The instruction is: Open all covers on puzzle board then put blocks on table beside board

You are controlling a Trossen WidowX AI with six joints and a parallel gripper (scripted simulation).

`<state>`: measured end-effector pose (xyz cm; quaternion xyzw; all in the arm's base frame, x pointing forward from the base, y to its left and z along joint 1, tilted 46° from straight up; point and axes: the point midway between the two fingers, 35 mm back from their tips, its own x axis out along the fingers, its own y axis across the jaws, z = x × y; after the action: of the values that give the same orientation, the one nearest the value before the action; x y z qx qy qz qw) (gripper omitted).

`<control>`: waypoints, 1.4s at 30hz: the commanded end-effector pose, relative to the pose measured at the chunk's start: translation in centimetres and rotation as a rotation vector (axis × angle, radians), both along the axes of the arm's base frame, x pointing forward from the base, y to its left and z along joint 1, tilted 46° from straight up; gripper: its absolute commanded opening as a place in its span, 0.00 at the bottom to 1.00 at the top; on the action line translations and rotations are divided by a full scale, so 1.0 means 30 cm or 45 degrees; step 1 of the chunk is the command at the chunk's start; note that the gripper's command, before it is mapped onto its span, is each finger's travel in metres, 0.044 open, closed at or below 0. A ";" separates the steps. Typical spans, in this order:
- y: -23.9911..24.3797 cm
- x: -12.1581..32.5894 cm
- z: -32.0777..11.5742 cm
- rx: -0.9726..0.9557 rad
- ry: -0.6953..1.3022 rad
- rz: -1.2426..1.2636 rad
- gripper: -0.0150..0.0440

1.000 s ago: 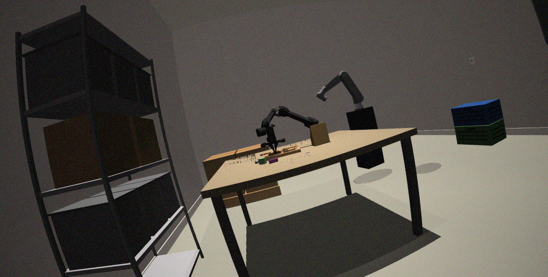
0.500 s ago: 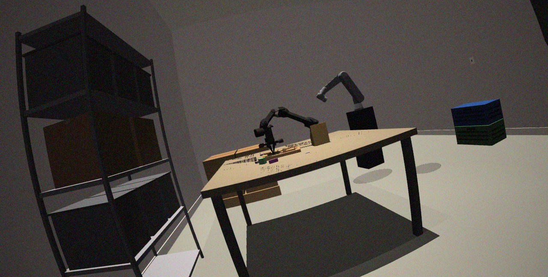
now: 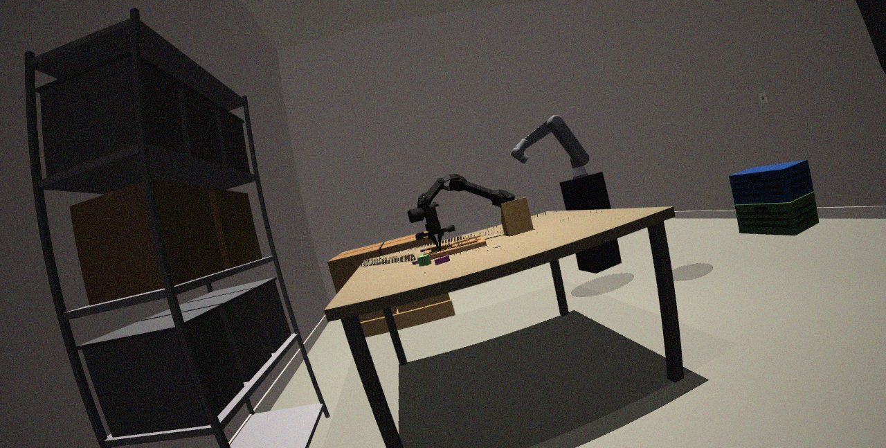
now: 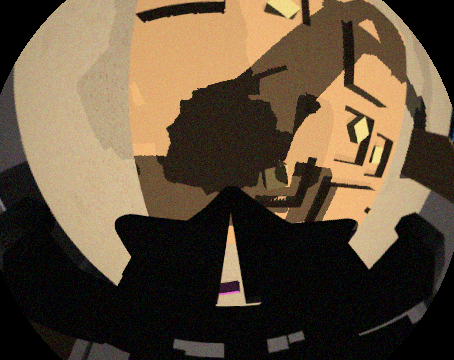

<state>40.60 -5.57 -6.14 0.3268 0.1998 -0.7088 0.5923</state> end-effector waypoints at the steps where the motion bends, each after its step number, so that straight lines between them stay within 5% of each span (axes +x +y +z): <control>1: -0.014 0.010 0.010 -0.005 0.005 0.003 0.25; 42: -0.073 0.070 0.109 -0.006 0.004 0.003 0.25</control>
<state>42.55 -8.04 -3.23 0.3228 0.2016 -0.7095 0.5931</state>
